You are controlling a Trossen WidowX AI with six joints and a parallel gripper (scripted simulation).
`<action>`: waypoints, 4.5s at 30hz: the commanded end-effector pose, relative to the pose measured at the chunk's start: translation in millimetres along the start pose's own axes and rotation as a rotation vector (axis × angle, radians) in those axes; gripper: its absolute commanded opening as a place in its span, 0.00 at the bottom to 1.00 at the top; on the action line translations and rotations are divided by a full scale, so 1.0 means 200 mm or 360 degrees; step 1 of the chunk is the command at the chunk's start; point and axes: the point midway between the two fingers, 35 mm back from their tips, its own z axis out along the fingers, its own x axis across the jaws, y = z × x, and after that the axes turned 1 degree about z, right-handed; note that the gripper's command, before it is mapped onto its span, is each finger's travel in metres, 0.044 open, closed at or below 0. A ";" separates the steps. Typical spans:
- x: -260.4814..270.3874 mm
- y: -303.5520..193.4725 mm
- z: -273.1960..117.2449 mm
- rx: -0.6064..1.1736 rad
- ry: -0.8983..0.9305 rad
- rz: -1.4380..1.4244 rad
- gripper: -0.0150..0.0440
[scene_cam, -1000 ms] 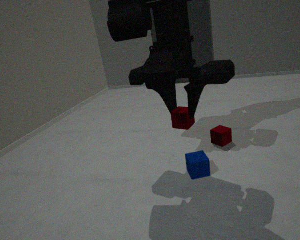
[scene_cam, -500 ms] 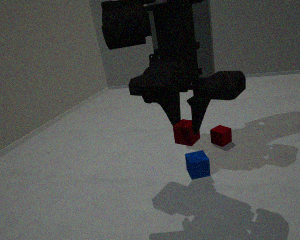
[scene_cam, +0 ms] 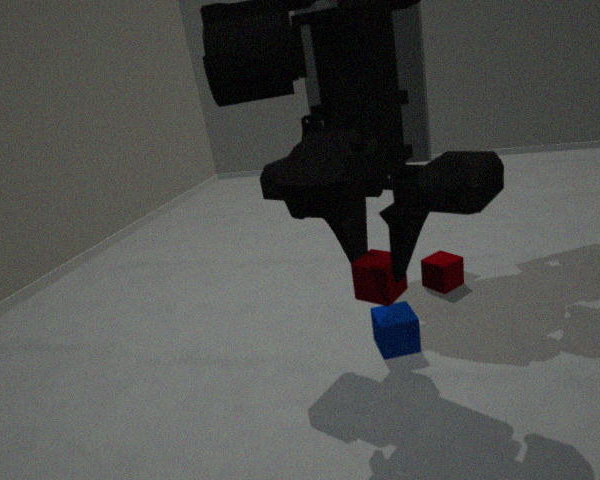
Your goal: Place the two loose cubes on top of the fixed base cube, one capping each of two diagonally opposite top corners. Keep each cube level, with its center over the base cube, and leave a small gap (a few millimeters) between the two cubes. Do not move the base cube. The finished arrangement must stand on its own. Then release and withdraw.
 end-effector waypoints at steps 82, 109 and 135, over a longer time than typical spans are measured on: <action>-0.06 -0.24 -0.08 0.0006 -0.0003 0.0974 0.70; -0.05 -0.72 -0.22 0.0008 -0.0017 0.2967 0.70; -0.05 -0.72 0.20 0.0009 -0.0015 0.2966 0.70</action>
